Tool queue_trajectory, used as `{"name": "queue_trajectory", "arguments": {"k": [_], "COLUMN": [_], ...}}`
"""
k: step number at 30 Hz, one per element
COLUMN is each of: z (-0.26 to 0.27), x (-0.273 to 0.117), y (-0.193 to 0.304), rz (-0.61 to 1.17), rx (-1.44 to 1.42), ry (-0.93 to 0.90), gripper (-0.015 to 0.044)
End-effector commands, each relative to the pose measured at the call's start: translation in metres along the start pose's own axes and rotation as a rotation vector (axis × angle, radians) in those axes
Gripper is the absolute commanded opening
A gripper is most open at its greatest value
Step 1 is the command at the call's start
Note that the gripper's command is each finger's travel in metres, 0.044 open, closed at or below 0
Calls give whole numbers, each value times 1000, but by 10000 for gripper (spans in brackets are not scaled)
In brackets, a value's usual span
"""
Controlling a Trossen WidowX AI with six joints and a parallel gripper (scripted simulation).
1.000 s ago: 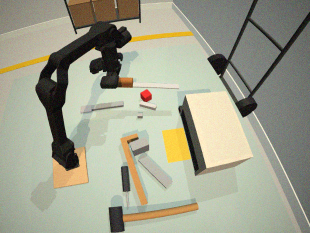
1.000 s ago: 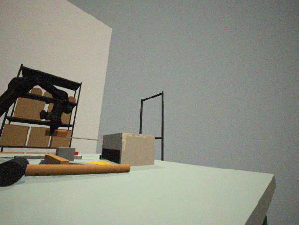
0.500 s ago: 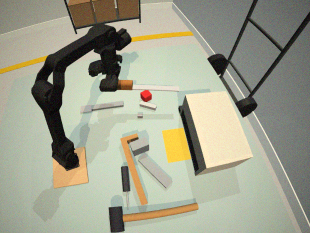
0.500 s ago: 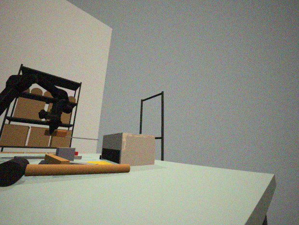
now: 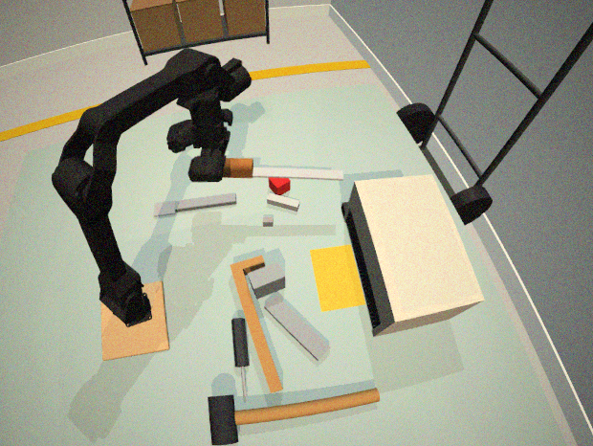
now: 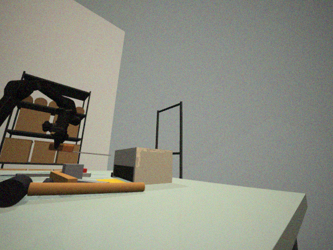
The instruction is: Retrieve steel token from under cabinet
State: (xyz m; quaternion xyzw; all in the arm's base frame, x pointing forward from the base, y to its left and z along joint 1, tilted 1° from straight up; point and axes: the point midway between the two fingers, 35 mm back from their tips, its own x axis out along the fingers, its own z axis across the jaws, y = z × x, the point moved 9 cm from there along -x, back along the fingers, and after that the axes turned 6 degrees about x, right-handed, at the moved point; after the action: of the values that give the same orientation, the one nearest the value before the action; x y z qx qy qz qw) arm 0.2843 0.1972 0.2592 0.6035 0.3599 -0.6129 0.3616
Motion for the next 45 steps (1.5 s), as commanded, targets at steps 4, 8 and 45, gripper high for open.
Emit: {"name": "queue_trajectory", "arguments": {"k": [4, 8, 45], "z": [9, 13, 43], "x": [-6, -6, 7], "y": [1, 1, 6], "rz": [19, 19, 6], "rx": [-6, -6, -3], "ry": [19, 18, 5], "gripper": [0, 0, 0]}}
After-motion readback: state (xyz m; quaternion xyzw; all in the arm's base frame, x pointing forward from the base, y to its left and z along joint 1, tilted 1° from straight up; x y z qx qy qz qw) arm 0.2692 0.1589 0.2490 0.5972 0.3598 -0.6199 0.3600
